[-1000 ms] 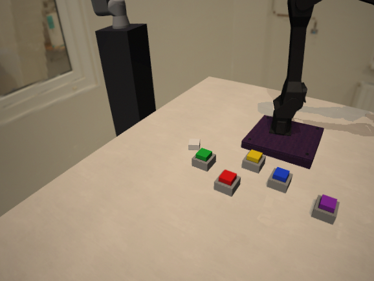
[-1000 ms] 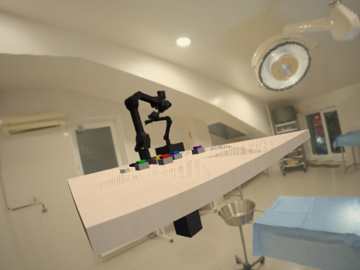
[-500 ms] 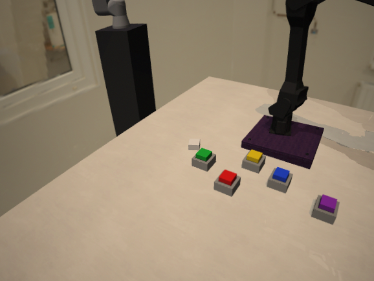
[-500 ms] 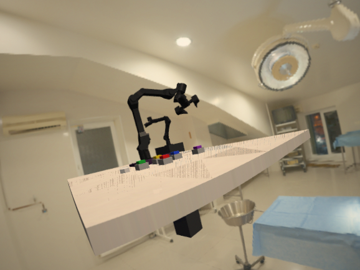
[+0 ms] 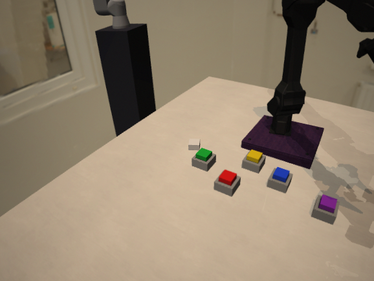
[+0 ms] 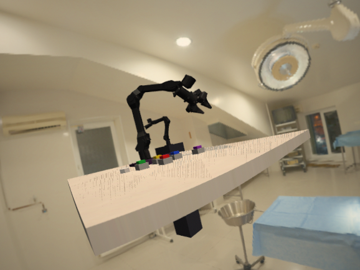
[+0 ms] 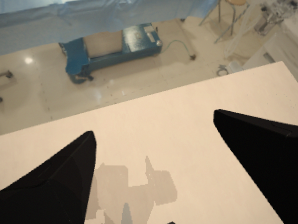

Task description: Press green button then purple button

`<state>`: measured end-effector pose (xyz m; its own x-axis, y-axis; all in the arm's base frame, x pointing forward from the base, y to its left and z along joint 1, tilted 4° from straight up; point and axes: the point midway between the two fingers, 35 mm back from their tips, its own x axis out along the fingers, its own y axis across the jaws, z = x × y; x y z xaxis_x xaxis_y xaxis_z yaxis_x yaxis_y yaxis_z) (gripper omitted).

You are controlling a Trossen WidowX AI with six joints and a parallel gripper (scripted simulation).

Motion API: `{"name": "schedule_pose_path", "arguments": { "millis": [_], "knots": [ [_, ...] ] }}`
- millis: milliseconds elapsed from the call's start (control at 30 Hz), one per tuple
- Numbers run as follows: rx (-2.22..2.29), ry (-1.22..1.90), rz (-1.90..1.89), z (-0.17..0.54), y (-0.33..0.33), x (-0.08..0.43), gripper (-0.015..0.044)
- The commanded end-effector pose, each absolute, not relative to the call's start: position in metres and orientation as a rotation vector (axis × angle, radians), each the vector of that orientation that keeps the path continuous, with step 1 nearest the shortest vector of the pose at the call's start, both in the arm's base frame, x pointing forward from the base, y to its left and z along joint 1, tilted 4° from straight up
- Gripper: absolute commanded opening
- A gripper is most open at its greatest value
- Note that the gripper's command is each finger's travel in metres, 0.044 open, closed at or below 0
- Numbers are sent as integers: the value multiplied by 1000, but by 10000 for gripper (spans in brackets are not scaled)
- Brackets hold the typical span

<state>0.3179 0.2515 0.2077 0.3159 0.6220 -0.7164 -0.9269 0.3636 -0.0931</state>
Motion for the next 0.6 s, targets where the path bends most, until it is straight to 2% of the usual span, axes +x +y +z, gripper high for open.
{"name": "schedule_pose_path", "arguments": {
  "millis": [0,267,400,567],
  "knots": [
    [-502,802,888,192,183,346,400],
    [-345,1103,474,164,32,356,400],
    [-238,1251,269,153,-41,335,400],
    [-71,1432,18,143,-122,284,400]
  ]
}}
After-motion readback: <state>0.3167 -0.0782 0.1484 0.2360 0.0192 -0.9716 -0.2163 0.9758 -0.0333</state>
